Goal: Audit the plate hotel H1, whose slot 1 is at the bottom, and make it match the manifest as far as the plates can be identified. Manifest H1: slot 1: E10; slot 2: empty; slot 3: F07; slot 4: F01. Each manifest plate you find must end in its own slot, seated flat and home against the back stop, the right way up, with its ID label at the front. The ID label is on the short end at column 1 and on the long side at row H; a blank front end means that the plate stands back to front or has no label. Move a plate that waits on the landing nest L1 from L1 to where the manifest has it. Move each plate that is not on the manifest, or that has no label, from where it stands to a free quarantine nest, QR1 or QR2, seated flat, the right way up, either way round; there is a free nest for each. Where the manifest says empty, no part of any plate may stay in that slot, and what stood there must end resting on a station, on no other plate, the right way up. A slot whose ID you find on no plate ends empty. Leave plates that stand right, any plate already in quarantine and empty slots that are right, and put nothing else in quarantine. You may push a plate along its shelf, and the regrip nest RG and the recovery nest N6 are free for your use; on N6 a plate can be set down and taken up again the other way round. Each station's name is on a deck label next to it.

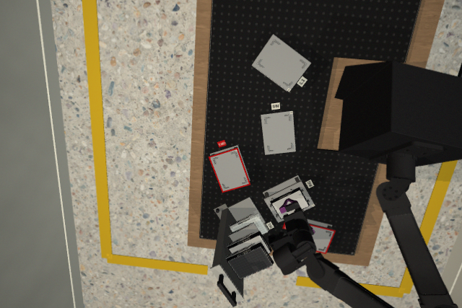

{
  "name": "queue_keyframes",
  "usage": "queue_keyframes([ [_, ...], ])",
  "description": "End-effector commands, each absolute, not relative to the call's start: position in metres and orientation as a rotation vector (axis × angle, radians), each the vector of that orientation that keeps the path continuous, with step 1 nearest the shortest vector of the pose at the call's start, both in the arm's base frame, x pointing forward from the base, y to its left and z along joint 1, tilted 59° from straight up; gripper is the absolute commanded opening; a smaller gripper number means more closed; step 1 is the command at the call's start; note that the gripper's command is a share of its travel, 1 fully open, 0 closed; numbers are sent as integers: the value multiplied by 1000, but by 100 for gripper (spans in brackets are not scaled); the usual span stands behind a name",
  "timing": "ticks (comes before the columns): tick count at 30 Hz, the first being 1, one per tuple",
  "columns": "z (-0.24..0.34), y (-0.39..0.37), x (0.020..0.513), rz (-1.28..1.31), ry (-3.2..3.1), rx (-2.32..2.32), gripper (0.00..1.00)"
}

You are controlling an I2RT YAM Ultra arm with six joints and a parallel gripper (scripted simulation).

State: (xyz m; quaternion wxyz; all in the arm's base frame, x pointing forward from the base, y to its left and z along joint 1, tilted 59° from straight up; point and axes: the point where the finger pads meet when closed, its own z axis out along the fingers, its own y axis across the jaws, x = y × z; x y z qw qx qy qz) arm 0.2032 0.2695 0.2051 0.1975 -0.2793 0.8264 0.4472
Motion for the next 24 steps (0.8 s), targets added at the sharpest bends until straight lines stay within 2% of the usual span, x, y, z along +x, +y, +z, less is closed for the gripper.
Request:
queue_keyframes([
  [1,208,272,209,1241,2288,-766,100],
  [24,195,294,212,1241,2287,-766,100],
])
